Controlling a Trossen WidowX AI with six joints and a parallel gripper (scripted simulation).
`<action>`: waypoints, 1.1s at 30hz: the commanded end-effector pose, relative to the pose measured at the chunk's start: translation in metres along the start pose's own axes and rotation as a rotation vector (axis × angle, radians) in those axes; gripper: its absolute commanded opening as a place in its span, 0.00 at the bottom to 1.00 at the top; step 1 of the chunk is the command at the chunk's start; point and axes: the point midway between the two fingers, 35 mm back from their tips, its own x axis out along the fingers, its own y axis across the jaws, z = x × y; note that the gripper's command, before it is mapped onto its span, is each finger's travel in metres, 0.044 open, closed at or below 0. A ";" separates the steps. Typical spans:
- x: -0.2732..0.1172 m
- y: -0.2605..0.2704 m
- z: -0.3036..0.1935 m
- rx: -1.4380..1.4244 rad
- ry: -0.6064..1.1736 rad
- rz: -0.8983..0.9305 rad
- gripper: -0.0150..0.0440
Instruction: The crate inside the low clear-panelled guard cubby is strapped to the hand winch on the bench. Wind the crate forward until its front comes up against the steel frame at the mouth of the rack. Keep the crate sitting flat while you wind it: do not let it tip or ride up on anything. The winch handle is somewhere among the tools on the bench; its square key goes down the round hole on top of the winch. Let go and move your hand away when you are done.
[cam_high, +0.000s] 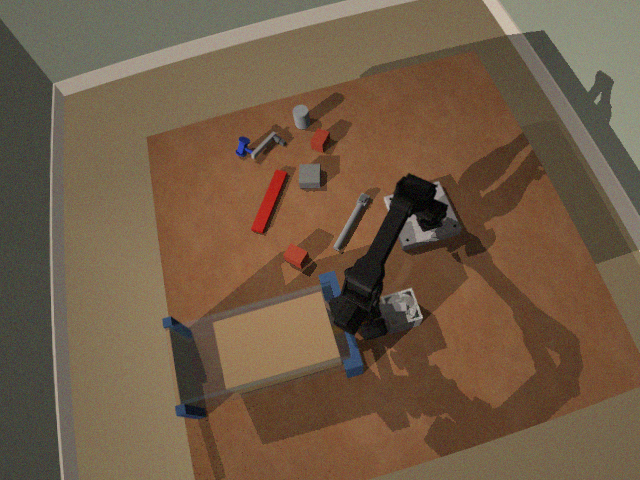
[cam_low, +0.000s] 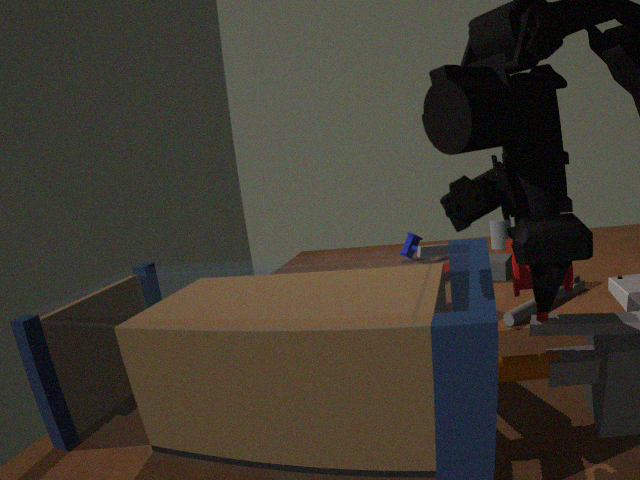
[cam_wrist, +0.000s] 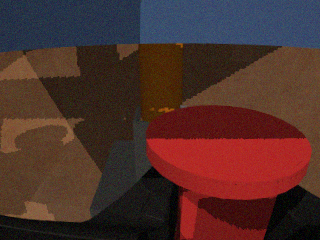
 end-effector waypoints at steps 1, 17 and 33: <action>-0.001 0.022 0.000 -0.015 -0.010 0.042 0.25; -0.002 0.038 -0.003 -0.015 -0.010 0.043 0.25; -0.003 0.053 -0.008 -0.015 -0.009 0.044 0.25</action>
